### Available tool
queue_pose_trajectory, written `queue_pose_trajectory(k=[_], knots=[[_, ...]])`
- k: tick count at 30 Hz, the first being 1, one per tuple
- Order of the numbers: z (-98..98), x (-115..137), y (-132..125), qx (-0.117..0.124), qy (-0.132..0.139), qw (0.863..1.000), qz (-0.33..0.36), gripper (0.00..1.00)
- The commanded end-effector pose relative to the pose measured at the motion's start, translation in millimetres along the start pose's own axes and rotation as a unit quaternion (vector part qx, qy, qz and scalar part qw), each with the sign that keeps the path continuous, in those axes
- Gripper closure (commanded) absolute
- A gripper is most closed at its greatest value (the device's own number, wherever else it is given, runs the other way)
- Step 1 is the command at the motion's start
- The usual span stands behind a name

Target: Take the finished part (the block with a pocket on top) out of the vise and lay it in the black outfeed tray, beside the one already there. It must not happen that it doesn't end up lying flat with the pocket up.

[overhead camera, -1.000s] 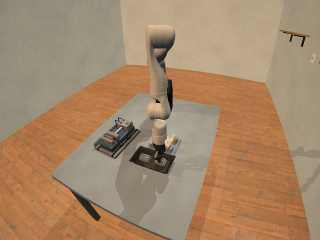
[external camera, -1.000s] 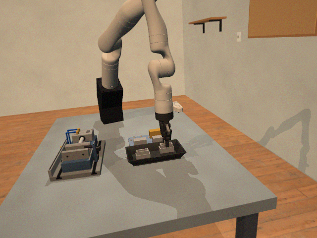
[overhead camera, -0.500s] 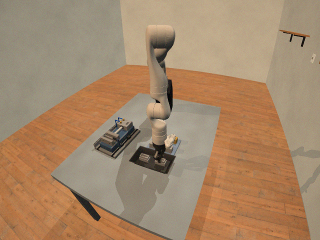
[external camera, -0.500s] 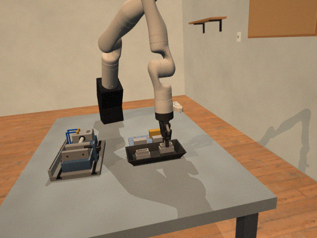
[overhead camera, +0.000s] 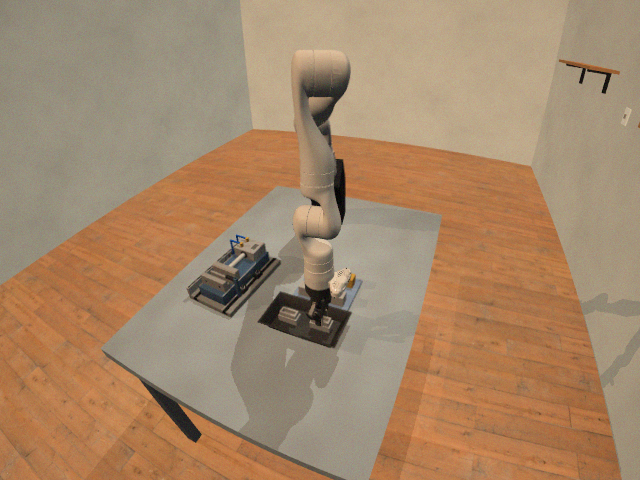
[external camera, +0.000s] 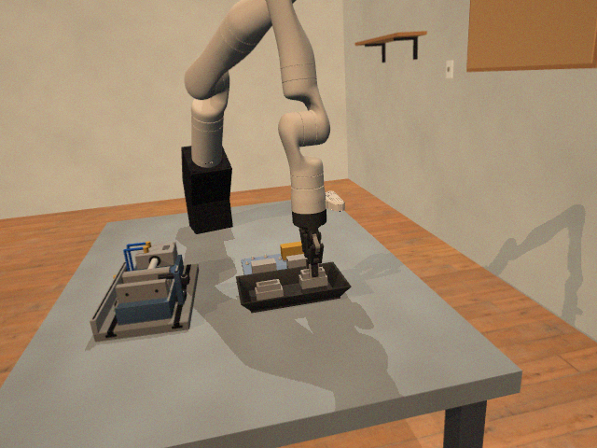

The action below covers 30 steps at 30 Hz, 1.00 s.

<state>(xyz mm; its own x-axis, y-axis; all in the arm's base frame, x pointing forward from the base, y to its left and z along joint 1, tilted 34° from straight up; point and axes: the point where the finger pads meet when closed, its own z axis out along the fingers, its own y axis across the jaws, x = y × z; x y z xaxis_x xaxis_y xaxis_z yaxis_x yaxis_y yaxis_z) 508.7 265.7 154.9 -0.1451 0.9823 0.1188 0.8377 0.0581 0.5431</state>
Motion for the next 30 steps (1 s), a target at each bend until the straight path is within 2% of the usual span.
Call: queue_pose_trajectory(k=[1, 30], knots=[[-0.6, 0.3, 0.6, -0.001, 0.0, 1.0, 0.0, 1.0], [7.5, 0.4, 0.7, -0.001, 0.0, 1.0, 0.0, 1.0]])
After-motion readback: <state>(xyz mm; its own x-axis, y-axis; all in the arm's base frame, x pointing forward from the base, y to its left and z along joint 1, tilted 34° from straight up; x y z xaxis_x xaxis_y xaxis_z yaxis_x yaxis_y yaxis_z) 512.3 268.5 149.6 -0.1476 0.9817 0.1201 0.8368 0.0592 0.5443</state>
